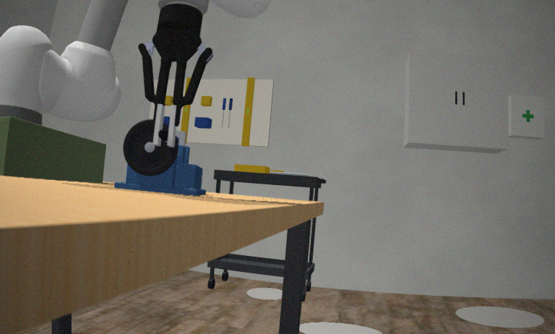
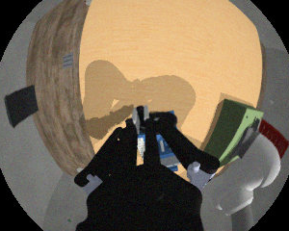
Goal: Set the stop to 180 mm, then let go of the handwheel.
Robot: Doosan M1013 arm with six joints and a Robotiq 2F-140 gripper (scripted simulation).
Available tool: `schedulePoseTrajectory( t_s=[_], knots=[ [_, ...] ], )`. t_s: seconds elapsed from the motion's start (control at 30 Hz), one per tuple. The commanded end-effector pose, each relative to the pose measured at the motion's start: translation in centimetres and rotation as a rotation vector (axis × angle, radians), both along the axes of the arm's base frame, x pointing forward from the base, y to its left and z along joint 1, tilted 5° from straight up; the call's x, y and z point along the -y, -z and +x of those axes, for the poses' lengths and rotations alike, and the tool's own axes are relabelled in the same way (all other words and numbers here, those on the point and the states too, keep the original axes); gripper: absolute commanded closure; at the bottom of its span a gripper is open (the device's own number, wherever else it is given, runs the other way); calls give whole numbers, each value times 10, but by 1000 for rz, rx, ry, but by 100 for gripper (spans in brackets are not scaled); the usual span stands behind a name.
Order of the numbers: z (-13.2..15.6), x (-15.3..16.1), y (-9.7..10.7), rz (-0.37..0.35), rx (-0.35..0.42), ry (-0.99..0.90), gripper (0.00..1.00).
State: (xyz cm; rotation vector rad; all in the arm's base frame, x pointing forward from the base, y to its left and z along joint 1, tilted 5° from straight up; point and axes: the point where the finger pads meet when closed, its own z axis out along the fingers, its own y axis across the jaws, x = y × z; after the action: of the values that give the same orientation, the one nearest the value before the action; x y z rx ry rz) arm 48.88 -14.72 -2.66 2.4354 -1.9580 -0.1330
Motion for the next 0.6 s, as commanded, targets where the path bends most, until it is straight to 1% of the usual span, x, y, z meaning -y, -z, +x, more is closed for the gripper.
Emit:
schedulePoseTrajectory(
  t_s=[0.0,0.57],
  knots=[
    [1,0,2,0,0,0,96],
    [4,-2,21,0,0,0,96]
  ],
)
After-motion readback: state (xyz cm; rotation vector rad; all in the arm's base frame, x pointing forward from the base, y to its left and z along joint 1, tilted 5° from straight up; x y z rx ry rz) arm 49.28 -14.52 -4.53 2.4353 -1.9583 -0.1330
